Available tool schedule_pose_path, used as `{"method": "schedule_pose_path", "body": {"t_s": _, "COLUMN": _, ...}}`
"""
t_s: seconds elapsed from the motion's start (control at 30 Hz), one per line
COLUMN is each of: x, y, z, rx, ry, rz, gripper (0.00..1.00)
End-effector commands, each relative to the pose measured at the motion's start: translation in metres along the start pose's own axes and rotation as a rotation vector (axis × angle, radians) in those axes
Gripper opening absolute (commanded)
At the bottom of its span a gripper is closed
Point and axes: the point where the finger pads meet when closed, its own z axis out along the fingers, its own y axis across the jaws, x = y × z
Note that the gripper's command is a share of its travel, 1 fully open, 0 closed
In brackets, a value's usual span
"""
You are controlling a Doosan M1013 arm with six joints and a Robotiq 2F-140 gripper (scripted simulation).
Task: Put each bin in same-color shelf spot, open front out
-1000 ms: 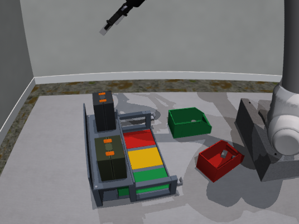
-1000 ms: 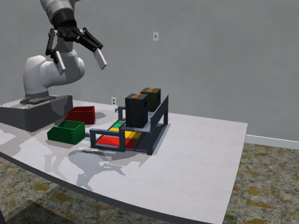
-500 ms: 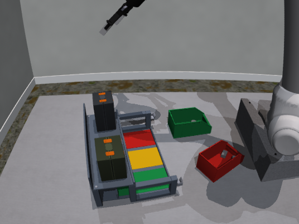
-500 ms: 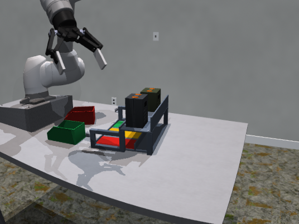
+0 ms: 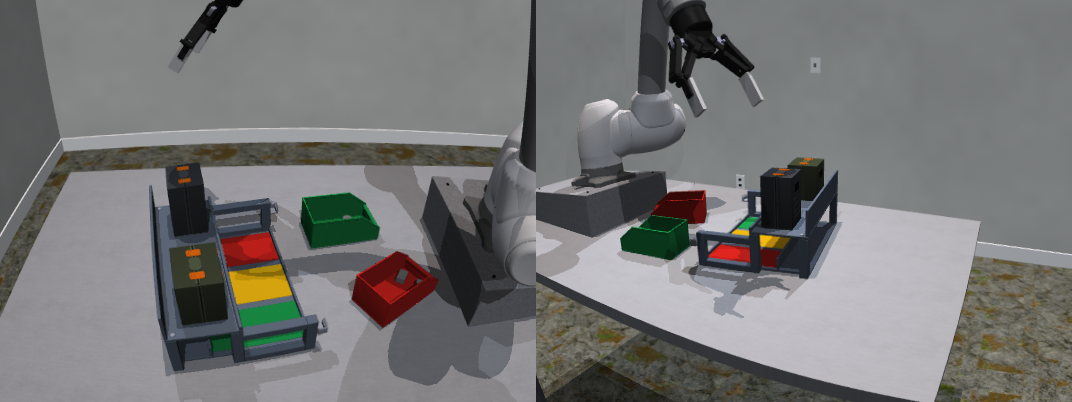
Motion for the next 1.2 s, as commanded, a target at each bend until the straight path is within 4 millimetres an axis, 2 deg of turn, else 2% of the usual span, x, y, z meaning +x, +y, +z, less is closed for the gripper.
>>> {"method": "schedule_pose_path", "body": {"t_s": 0.0, "x": -0.001, "y": -0.017, "z": -0.003, "rx": 0.013, "ry": -0.025, "rz": -0.007, "gripper": 1.00}}
{"method": "schedule_pose_path", "body": {"t_s": 0.03, "x": -0.005, "y": -0.042, "z": -0.010, "rx": 0.031, "ry": -0.063, "rz": -0.021, "gripper": 1.00}}
{"method": "schedule_pose_path", "body": {"t_s": 0.07, "x": -0.007, "y": -0.056, "z": -0.015, "rx": 0.039, "ry": -0.086, "rz": -0.029, "gripper": 1.00}}
{"method": "schedule_pose_path", "body": {"t_s": 0.37, "x": -0.037, "y": -0.152, "z": -0.062, "rx": 0.066, "ry": -0.271, "rz": -0.086, "gripper": 1.00}}
{"method": "schedule_pose_path", "body": {"t_s": 0.5, "x": -0.054, "y": -0.189, "z": -0.091, "rx": 0.052, "ry": -0.358, "rz": -0.109, "gripper": 1.00}}
{"method": "schedule_pose_path", "body": {"t_s": 0.57, "x": -0.054, "y": -0.189, "z": -0.091, "rx": 0.052, "ry": -0.358, "rz": -0.109, "gripper": 1.00}}
{"method": "schedule_pose_path", "body": {"t_s": 0.6, "x": -0.067, "y": -0.210, "z": -0.113, "rx": 0.034, "ry": -0.415, "rz": -0.122, "gripper": 1.00}}
{"method": "schedule_pose_path", "body": {"t_s": 0.73, "x": -0.082, "y": -0.235, "z": -0.143, "rx": 0.001, "ry": -0.484, "rz": -0.137, "gripper": 1.00}}
{"method": "schedule_pose_path", "body": {"t_s": 0.77, "x": -0.083, "y": -0.235, "z": -0.143, "rx": 0.000, "ry": -0.485, "rz": -0.137, "gripper": 1.00}}
{"method": "schedule_pose_path", "body": {"t_s": 0.8, "x": -0.092, "y": -0.243, "z": -0.144, "rx": 0.011, "ry": -0.503, "rz": -0.212, "gripper": 1.00}}
{"method": "schedule_pose_path", "body": {"t_s": 0.83, "x": -0.100, "y": -0.246, "z": -0.137, "rx": 0.035, "ry": -0.505, "rz": -0.298, "gripper": 1.00}}
{"method": "schedule_pose_path", "body": {"t_s": 0.93, "x": -0.106, "y": -0.248, "z": -0.131, "rx": 0.054, "ry": -0.507, "rz": -0.365, "gripper": 1.00}}
{"method": "schedule_pose_path", "body": {"t_s": 1.07, "x": -0.121, "y": -0.254, "z": -0.117, "rx": 0.104, "ry": -0.508, "rz": -0.537, "gripper": 1.00}}
{"method": "schedule_pose_path", "body": {"t_s": 1.13, "x": -0.121, "y": -0.254, "z": -0.117, "rx": 0.104, "ry": -0.508, "rz": -0.537, "gripper": 1.00}}
{"method": "schedule_pose_path", "body": {"t_s": 1.17, "x": -0.131, "y": -0.258, "z": -0.109, "rx": 0.135, "ry": -0.507, "rz": -0.643, "gripper": 1.00}}
